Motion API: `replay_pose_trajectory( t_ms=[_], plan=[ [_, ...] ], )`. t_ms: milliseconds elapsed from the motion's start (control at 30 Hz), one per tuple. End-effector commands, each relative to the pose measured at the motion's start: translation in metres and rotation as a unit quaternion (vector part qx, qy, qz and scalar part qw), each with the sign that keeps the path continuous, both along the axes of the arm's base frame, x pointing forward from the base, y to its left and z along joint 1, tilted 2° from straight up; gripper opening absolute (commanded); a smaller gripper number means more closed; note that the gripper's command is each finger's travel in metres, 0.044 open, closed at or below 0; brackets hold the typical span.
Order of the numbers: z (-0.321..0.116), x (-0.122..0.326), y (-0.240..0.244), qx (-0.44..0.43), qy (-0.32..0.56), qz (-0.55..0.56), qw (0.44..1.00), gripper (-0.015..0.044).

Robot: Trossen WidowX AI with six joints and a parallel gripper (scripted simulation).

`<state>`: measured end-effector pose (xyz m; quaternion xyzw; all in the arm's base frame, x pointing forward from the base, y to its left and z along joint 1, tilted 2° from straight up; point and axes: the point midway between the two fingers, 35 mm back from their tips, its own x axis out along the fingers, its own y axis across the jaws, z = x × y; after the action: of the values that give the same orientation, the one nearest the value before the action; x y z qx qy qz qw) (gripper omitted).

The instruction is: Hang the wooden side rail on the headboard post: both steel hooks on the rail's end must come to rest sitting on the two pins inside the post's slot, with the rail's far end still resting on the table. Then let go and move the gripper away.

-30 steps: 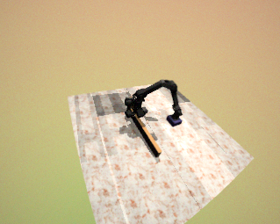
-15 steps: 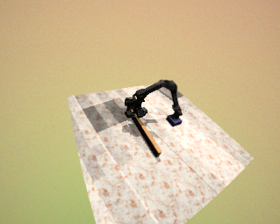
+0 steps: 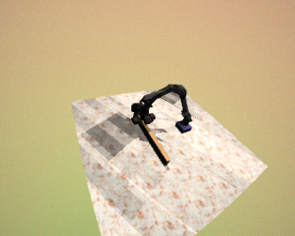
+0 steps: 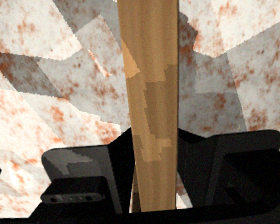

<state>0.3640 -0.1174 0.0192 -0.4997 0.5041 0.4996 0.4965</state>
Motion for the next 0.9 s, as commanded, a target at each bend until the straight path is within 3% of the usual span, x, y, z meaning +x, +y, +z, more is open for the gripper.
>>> replay_pose_trajectory(
  t_ms=[0, 467, 867],
  plan=[
    [-0.0006, 0.0006, -0.0009, -0.003, -0.001, -0.001, 1.0, 0.0],
    [-0.0028, 0.0006, -0.001, -0.003, -0.001, -0.001, 1.0, 0.0],
    [-0.0014, -0.0006, 0.0002, 0.0, 0.001, 0.0, 1.0, 0.0315]
  ],
)
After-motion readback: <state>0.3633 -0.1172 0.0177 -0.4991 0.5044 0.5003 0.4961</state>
